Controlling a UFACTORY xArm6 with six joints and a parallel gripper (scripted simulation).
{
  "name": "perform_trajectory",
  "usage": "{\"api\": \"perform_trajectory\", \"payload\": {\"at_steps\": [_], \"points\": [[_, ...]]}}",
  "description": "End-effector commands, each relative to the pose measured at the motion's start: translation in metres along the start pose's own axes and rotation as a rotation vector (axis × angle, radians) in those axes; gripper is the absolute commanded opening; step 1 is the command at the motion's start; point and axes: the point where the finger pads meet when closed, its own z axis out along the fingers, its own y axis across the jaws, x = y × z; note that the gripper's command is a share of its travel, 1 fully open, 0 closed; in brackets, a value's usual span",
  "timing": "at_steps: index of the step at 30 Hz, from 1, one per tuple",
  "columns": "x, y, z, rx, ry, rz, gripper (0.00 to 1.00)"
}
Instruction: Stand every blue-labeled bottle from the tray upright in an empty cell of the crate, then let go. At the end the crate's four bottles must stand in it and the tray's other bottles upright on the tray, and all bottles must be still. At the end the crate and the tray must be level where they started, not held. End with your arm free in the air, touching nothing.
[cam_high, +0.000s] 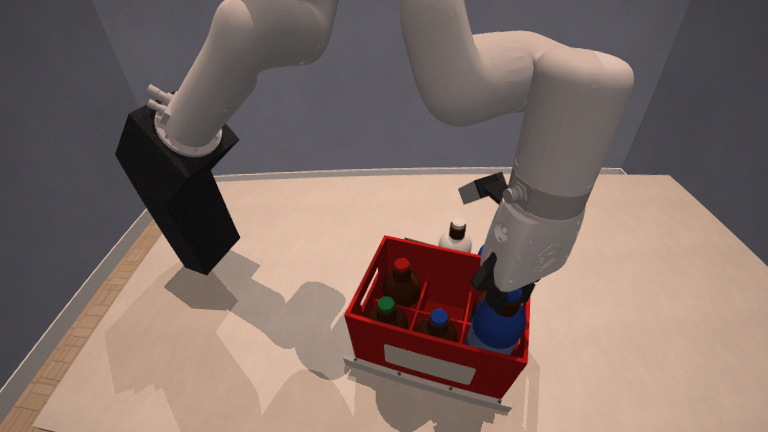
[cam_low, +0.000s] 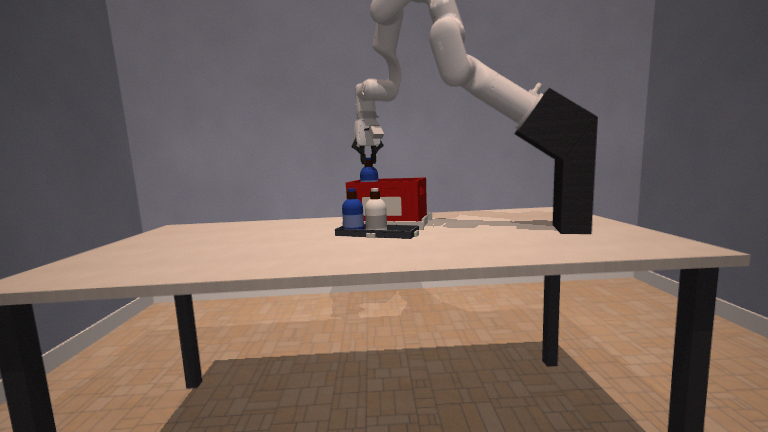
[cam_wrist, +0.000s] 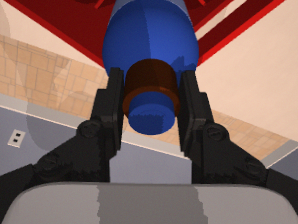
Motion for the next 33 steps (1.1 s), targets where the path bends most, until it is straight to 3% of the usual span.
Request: {"api": "perform_trajectory", "payload": {"at_steps": [1, 33], "points": [[-0.001, 0.001, -0.001, -0.002, -0.003, -0.001, 0.0], [-0.001, 0.001, 0.021, -0.002, -0.003, -0.001, 0.0]]}}
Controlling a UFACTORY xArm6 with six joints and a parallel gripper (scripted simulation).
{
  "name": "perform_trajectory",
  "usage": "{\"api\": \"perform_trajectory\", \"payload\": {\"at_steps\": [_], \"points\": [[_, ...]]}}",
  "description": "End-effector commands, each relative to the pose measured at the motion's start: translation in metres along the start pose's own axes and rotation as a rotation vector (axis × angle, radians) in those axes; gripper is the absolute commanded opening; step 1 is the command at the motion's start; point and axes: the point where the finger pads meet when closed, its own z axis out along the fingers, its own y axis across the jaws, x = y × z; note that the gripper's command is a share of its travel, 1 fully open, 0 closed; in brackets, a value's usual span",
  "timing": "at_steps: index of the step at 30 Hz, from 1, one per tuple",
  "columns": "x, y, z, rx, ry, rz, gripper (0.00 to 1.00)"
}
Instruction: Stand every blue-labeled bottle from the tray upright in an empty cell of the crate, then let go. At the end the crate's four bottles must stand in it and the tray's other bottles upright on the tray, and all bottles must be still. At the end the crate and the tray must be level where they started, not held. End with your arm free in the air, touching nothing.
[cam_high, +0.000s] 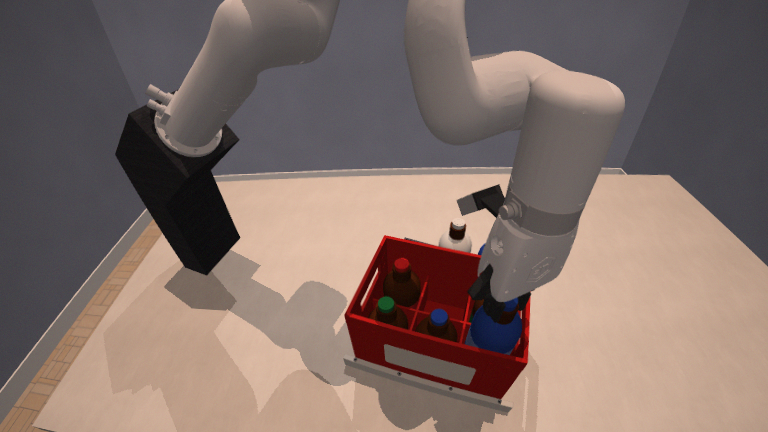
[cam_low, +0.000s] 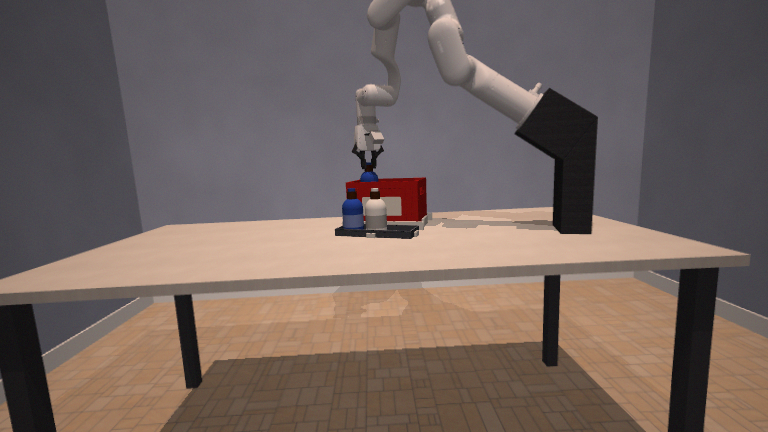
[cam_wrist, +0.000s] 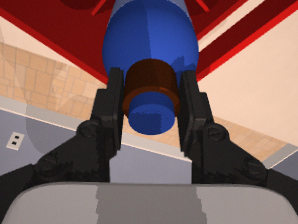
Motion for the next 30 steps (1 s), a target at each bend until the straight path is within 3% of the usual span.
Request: {"api": "perform_trajectory", "payload": {"at_steps": [1, 30], "points": [[-0.001, 0.001, 0.003, -0.002, -0.003, -0.001, 0.0], [-0.001, 0.001, 0.02, -0.002, -0.003, -0.001, 0.0]]}}
